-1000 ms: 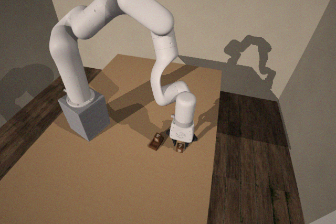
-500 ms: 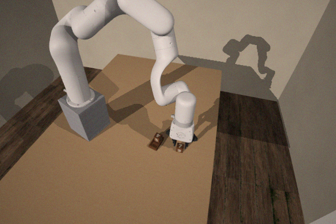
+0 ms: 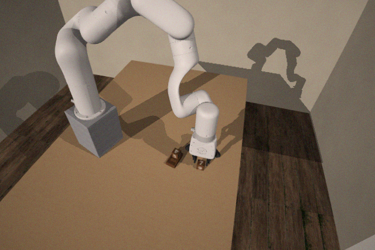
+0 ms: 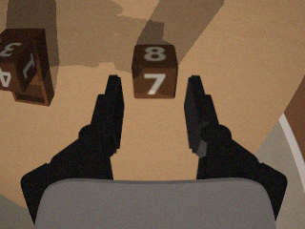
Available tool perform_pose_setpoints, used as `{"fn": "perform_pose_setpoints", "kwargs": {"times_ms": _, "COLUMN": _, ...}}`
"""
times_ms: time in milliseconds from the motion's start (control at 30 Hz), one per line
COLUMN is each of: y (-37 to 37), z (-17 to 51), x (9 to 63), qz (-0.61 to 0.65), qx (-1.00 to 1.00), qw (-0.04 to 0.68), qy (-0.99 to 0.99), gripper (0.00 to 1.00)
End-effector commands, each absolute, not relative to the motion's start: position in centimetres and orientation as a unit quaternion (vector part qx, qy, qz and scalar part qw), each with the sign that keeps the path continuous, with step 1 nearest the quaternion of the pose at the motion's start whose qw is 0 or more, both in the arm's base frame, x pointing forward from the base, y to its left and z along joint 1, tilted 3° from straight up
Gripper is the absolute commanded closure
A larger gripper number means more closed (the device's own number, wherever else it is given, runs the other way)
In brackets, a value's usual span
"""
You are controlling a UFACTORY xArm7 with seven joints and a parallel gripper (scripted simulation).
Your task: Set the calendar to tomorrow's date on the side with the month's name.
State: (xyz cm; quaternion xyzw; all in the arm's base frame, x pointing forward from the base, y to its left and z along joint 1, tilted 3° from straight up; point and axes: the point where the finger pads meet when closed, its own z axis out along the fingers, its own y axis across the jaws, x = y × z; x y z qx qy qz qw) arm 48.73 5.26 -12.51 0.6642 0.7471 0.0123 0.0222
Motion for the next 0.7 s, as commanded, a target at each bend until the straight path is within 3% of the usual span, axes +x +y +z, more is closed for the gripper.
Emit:
{"fn": "perform_pose_setpoints", "kwargs": {"times_ms": 0, "y": 5.3, "z": -12.3, "x": 48.9, "qz": 0.014, "qx": 0.664, "qw": 0.024, "qy": 0.747, "gripper": 0.51}}
{"fn": "perform_pose_setpoints", "kwargs": {"times_ms": 667, "y": 5.3, "z": -7.7, "x": 48.7, "qz": 0.014, "qx": 0.664, "qw": 0.024, "qy": 0.747, "gripper": 0.51}}
